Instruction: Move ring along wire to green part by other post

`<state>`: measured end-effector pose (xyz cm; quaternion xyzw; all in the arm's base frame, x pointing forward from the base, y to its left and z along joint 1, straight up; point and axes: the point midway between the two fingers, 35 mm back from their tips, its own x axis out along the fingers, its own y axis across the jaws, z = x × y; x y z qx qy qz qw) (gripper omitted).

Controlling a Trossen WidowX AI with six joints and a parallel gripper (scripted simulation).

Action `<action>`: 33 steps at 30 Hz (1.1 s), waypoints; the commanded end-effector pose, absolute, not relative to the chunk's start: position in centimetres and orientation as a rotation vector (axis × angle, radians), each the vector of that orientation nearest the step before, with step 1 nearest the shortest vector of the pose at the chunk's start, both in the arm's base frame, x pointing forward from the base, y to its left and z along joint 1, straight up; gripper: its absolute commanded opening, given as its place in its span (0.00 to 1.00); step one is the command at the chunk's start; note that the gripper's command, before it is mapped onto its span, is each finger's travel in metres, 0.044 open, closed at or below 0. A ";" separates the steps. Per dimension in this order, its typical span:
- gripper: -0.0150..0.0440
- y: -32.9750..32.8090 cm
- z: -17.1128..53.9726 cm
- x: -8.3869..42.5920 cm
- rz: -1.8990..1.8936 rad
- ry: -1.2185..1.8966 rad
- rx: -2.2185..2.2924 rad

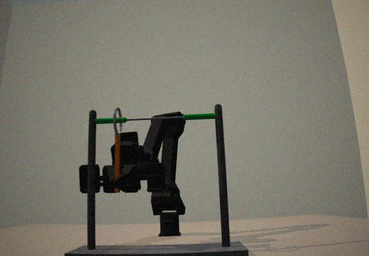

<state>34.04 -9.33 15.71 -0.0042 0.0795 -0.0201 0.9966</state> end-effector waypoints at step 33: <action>0.00 -7.2 15.9 34.2 -0.035 0.160 -0.005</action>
